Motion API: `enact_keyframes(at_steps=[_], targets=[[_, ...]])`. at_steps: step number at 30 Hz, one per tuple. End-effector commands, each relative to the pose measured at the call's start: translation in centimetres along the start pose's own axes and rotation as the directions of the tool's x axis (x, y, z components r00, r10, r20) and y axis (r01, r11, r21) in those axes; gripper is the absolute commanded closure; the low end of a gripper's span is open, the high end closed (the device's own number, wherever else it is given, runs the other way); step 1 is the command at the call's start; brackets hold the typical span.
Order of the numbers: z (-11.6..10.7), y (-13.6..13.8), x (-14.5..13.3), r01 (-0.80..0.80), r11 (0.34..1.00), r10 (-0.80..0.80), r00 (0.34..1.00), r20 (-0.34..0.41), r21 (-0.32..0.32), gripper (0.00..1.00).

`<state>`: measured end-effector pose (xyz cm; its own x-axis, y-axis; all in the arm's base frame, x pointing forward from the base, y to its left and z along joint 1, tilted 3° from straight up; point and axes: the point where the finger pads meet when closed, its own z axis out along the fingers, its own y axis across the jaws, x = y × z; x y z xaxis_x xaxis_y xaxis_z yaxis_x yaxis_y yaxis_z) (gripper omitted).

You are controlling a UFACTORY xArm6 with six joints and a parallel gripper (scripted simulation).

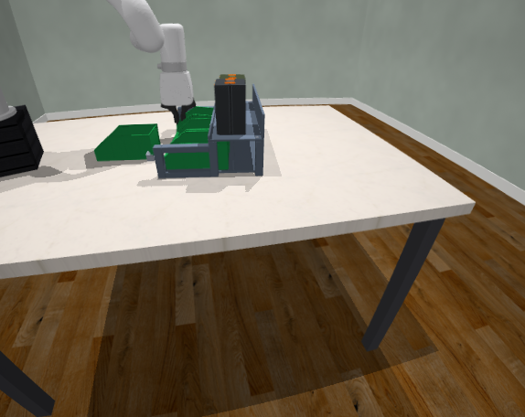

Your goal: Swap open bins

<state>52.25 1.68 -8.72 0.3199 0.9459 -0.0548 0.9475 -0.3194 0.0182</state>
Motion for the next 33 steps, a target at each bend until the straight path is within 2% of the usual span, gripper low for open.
enact_keyframes(at_steps=[1,33], targets=[[-0.58,0.19,0.07,0.0,1.0,0.0,1.0,-0.002,-0.005,1.0],[-0.91,0.08,0.07,0.0,1.0,0.0,1.0,-0.002,-0.005,1.0]])
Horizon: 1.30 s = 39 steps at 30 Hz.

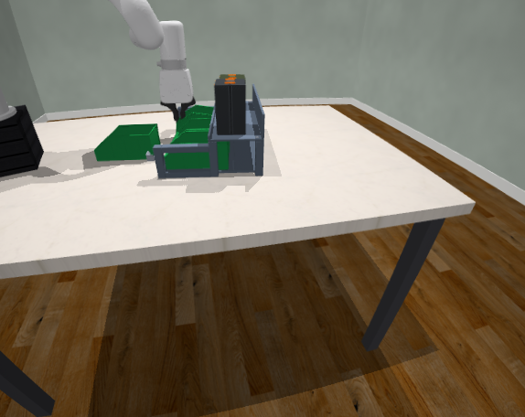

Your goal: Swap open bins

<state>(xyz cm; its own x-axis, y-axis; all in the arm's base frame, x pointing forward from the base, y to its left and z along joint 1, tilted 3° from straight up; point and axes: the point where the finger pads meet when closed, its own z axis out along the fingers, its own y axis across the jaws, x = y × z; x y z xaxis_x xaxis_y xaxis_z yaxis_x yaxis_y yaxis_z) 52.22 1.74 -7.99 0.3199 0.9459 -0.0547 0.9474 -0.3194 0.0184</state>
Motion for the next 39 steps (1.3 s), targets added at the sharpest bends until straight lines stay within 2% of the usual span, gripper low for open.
enact_keyframes(at_steps=[1,17,39], targets=[[-0.2,0.1,0.1,0.0,1.0,0.0,1.0,-0.002,-0.004,1.0],[-0.2,-1.3,0.1,0.0,1.0,0.0,1.0,-0.002,-0.004,1.0],[-0.2,-6.1,0.1,0.0,1.0,0.0,1.0,-0.002,-0.004,1.0]])
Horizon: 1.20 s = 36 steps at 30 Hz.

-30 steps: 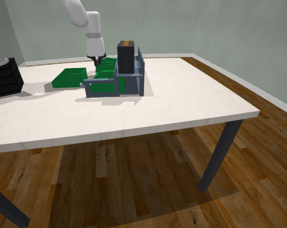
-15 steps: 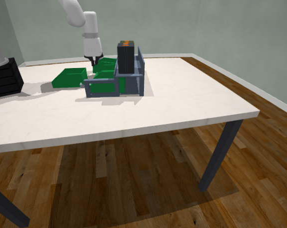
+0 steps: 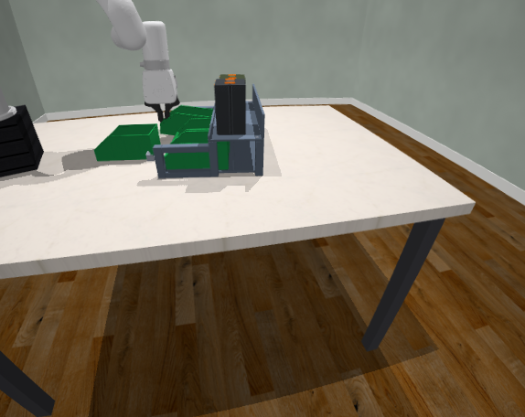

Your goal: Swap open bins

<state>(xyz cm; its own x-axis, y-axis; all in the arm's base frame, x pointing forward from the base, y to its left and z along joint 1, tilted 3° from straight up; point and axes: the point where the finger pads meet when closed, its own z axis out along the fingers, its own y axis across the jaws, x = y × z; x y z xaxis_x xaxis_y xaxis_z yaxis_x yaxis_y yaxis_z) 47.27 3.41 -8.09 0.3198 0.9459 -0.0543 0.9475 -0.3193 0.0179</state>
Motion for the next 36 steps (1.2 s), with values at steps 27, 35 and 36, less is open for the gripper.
enact_keyframes(at_steps=[27,35,36], targets=[[-0.1,-7.7,0.1,0.0,1.0,0.0,1.0,-0.001,-0.005,1.0],[-0.1,-9.3,0.1,0.0,1.0,0.0,1.0,-0.001,-0.005,1.0],[-0.1,-9.4,0.1,0.0,1.0,0.0,1.0,-0.001,-0.005,1.0]])
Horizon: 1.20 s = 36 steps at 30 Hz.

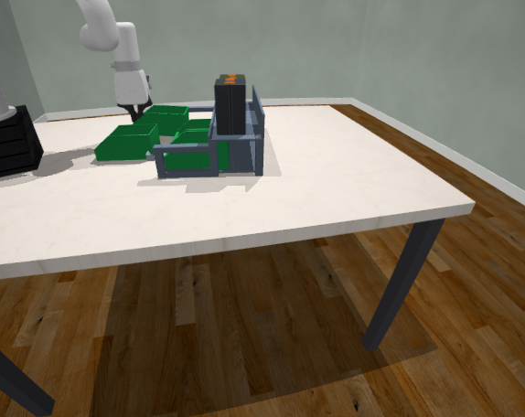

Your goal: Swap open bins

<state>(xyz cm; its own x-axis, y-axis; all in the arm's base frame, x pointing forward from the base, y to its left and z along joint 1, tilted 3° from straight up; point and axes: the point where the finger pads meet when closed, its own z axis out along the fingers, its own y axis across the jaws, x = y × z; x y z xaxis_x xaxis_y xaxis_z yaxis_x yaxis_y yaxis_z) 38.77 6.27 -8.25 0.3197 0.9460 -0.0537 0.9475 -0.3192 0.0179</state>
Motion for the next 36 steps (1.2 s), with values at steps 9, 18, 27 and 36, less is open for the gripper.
enact_keyframes(at_steps=[9,18,27,36], targets=[[-0.11,-1.04,0.07,0.0,1.0,0.0,1.0,-0.001,-0.005,1.0],[-0.11,-1.25,0.07,0.0,1.0,0.0,1.0,-0.001,-0.005,1.0],[-0.11,-1.25,0.07,0.0,1.0,0.0,1.0,-0.001,-0.005,1.0],[-0.11,-1.31,0.07,0.0,1.0,0.0,1.0,-0.001,-0.005,1.0]])
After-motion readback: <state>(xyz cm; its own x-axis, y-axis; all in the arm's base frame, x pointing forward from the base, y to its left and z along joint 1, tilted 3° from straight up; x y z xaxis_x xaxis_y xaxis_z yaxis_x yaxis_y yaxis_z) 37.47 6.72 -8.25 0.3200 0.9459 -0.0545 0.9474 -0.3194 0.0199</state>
